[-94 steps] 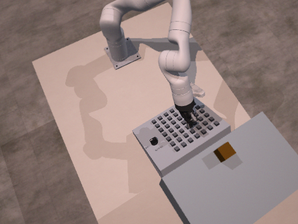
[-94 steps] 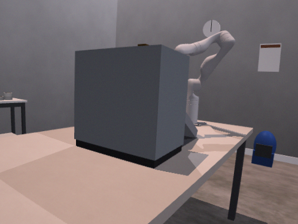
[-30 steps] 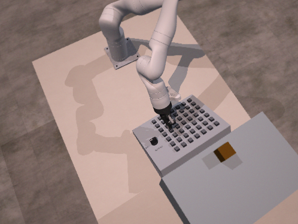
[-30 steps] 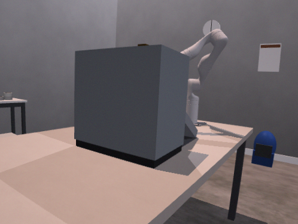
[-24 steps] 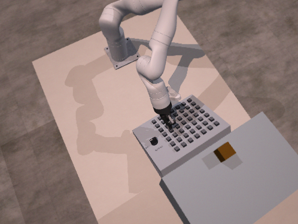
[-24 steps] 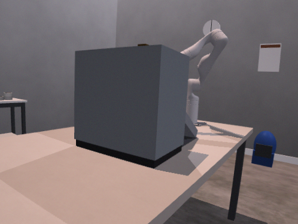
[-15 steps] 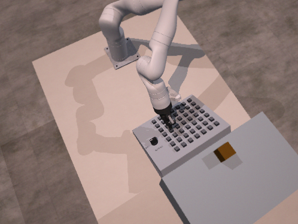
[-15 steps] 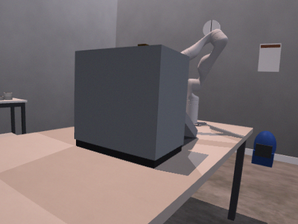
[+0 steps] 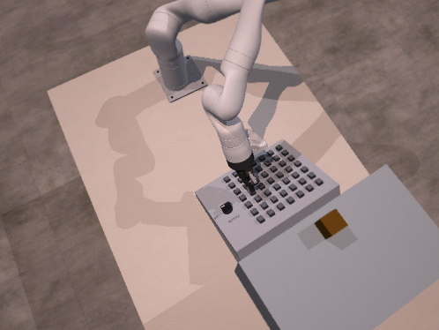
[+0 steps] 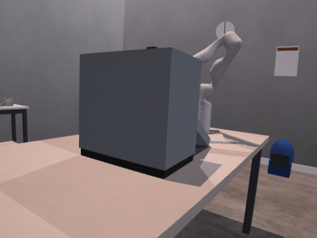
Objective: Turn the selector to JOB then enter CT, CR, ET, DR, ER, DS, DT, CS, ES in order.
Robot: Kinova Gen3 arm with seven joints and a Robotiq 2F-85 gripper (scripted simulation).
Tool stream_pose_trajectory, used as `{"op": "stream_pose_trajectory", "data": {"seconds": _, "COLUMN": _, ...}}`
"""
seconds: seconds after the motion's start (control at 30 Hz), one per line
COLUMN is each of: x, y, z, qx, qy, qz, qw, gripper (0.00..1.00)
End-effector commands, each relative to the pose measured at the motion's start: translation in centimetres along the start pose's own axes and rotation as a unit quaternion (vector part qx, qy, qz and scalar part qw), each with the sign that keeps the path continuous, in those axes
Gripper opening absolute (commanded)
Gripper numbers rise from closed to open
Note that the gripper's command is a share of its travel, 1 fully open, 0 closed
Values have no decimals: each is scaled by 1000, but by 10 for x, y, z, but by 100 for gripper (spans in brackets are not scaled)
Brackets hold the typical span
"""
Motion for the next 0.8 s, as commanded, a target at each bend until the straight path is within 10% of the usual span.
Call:
{"op": "stream_pose_trajectory", "data": {"seconds": 0.0, "x": 1, "y": 0, "z": 3, "qx": 0, "qy": 1, "qz": -3, "qw": 1000, "gripper": 10}}
{"op": "stream_pose_trajectory", "data": {"seconds": 0.77, "x": 1, "y": 0, "z": 6, "qx": 0, "qy": 1, "qz": -2, "qw": 1000, "gripper": 10}}
Point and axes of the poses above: the point where the finger pads meet when closed, its own z axis out along the fingers, its own x axis across the jaws, y = z × x, the point moved 5 cm from there along -z, back along the fingers, and after that the axes turned 4 degrees about z, right-handed, at the moved point
